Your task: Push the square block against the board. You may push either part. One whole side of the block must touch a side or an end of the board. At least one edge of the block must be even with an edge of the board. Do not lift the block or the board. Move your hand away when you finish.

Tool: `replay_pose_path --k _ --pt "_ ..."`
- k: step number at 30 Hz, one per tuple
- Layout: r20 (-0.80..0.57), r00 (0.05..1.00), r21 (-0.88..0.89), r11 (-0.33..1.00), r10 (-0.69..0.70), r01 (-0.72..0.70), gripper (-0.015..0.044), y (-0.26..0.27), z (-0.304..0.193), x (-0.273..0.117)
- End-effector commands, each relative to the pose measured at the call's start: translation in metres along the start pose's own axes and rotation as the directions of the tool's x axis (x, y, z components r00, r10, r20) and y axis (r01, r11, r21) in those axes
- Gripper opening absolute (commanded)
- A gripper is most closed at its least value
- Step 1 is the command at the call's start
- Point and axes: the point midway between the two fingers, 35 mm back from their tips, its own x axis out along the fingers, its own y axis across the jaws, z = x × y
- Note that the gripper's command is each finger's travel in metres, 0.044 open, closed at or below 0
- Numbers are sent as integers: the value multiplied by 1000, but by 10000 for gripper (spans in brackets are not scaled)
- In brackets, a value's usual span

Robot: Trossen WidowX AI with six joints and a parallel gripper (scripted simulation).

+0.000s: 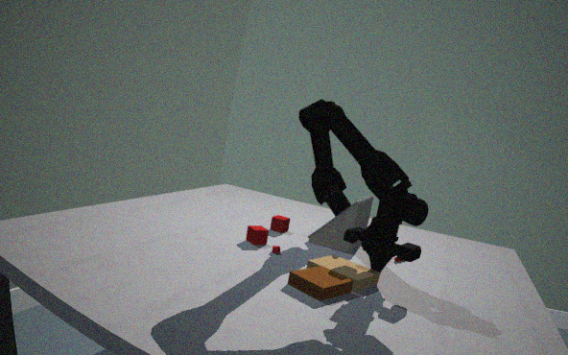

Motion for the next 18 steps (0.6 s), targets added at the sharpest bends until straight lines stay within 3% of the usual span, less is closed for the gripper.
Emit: replay_pose_path --k 1,18 --pt "4 1000 3 1000 0 0 0 0 8 0" --pt "5 1000 3 1000 1 -1 0 1 13 0"
